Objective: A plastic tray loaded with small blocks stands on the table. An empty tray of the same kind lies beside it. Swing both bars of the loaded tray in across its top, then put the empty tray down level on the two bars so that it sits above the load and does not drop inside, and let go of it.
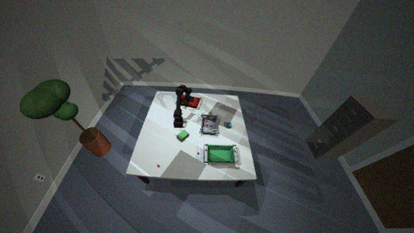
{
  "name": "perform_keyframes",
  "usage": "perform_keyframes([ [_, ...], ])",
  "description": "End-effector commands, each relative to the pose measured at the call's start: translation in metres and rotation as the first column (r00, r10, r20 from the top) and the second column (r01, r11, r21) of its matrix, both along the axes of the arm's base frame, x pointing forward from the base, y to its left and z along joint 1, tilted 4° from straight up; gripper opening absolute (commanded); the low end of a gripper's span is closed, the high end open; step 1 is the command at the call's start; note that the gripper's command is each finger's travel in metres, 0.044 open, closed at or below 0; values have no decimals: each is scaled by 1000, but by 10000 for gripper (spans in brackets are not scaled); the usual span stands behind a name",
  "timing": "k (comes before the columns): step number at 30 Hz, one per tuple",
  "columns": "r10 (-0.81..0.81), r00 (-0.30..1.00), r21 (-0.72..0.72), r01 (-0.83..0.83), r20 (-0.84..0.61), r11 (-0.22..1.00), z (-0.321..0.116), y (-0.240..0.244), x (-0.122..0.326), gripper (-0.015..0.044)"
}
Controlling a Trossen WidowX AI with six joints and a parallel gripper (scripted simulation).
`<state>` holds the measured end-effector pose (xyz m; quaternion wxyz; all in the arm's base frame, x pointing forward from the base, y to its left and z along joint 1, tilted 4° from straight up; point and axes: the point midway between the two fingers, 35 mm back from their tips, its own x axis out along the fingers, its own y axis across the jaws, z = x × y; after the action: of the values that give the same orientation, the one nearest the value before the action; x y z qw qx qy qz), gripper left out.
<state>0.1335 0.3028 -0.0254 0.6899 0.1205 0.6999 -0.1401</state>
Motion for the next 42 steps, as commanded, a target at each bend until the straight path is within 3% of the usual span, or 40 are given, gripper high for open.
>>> perform_keyframes([
  [1,-5,1000,-7,5,-8,1000,-26,-5,-4,440],
  [14,-5,1000,-7,5,-8,1000,-30,-6,-4,440],
  [29,-5,1000,-7,5,-8,1000,-30,-6,-4,220],
  [42,-5,1000,-7,5,-8,1000,-30,-6,-4,133],
])
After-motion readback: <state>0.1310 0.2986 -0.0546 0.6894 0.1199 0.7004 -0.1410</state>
